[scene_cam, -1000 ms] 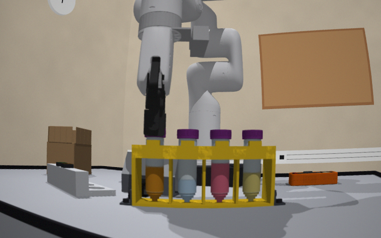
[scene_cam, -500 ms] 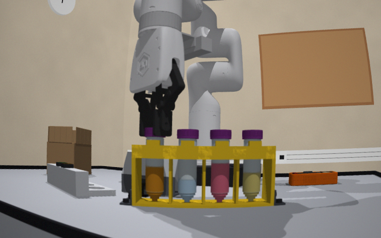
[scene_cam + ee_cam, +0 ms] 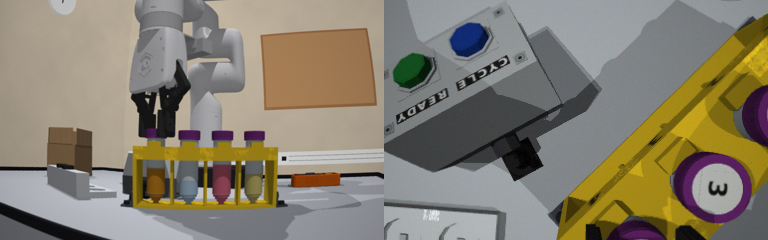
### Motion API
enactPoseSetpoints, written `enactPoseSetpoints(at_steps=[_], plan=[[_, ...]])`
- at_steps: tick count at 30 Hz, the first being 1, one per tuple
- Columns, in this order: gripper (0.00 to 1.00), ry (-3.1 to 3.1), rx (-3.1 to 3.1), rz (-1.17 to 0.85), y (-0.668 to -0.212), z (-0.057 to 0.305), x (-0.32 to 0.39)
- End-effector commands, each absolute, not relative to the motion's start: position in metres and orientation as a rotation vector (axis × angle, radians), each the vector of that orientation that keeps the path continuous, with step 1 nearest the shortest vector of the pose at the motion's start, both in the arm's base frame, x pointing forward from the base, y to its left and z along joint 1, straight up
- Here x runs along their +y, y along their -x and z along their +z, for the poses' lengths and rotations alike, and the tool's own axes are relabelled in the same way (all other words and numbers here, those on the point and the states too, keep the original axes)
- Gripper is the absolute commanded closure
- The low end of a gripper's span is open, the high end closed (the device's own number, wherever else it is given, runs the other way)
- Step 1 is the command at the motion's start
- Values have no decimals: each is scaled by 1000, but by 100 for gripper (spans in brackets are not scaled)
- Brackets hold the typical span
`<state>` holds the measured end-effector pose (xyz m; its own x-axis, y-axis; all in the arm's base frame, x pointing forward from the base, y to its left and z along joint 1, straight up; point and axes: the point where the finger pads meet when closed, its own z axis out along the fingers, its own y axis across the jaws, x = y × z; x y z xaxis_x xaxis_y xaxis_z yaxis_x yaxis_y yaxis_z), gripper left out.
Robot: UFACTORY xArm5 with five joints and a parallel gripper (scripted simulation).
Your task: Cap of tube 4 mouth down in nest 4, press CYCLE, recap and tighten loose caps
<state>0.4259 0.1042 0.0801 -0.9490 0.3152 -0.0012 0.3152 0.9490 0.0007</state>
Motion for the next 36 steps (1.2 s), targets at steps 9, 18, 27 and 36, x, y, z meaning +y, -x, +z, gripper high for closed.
enactPoseSetpoints(at_steps=[9, 18, 27, 36], plan=[[54, -1149, 2921, 10, -427, 82, 105], [54, -1709, 2634, 10, -427, 82, 105], [54, -2228, 2215, 10, -427, 82, 105], [54, -2548, 1839, 10, -427, 82, 105]])
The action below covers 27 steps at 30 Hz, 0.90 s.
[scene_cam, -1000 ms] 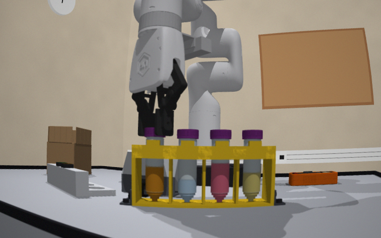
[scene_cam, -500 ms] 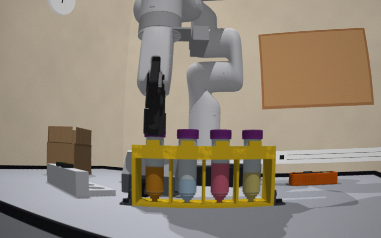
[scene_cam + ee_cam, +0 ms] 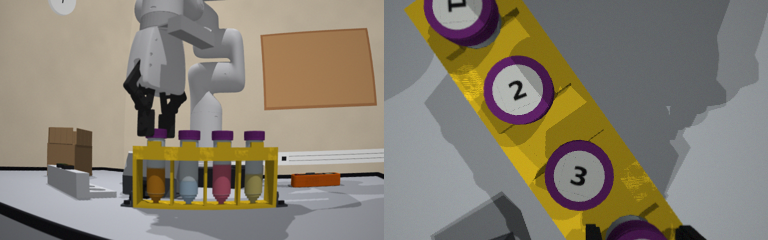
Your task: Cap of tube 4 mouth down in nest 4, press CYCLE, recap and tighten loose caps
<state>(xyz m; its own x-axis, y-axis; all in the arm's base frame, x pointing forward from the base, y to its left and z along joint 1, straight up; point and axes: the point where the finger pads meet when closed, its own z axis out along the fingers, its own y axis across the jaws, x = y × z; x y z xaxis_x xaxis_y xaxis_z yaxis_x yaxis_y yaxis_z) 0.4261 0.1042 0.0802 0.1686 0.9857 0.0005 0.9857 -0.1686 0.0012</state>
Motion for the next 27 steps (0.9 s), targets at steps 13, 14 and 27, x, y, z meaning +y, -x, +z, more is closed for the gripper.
enactPoseSetpoints(at_steps=[13, 14, 27], plan=[[100, -2548, 1839, 10, -427, 82, 105], [100, -2548, 1839, 10, -427, 82, 105], [100, -2188, 2254, 11, -427, 82, 105]])
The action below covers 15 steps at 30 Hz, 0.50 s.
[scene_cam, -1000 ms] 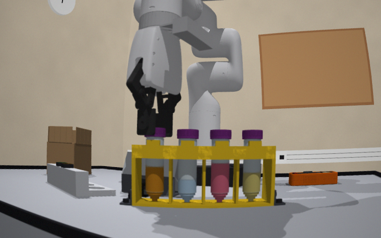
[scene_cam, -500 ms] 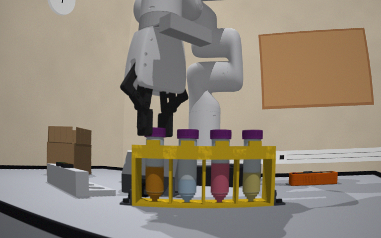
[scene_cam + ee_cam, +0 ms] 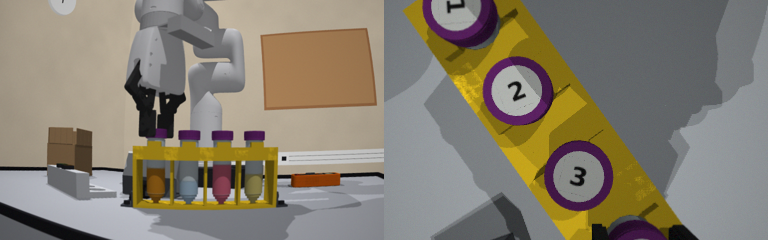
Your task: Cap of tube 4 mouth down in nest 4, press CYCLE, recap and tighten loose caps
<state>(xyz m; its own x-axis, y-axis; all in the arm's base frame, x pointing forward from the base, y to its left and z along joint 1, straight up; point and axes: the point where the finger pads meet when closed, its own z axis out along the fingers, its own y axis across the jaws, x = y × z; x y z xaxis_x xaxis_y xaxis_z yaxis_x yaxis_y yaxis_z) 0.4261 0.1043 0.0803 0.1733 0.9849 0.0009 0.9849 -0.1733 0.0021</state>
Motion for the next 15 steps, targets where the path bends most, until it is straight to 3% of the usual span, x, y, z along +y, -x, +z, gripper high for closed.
enactPoseSetpoints(at_steps=[1, 15], plan=[[100, -2188, 2254, 11, -427, 82, 105], [100, -1368, 2826, 10, -427, 82, 105]])
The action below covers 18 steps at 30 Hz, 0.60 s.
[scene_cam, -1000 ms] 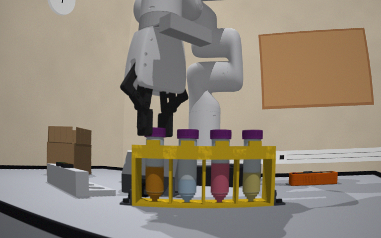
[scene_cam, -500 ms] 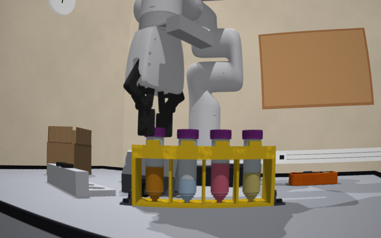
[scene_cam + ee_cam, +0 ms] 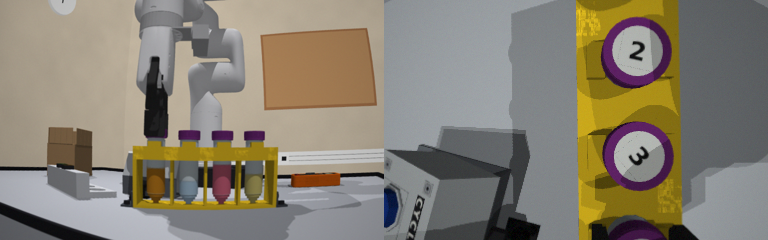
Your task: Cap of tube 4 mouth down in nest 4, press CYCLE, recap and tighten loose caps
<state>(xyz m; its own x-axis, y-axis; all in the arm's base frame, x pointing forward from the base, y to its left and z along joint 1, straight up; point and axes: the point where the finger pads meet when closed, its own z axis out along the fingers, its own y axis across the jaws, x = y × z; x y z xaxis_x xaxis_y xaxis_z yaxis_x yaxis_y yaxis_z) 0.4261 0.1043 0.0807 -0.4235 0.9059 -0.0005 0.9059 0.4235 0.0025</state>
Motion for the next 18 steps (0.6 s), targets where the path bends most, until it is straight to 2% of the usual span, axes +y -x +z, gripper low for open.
enactPoseSetpoints(at_steps=[1, 13, 18], plan=[[100, -1300, 2857, 10, -427, 82, 105], [100, -537, 3092, 9, -427, 82, 105], [100, -501, 3098, 9, -427, 82, 105]])
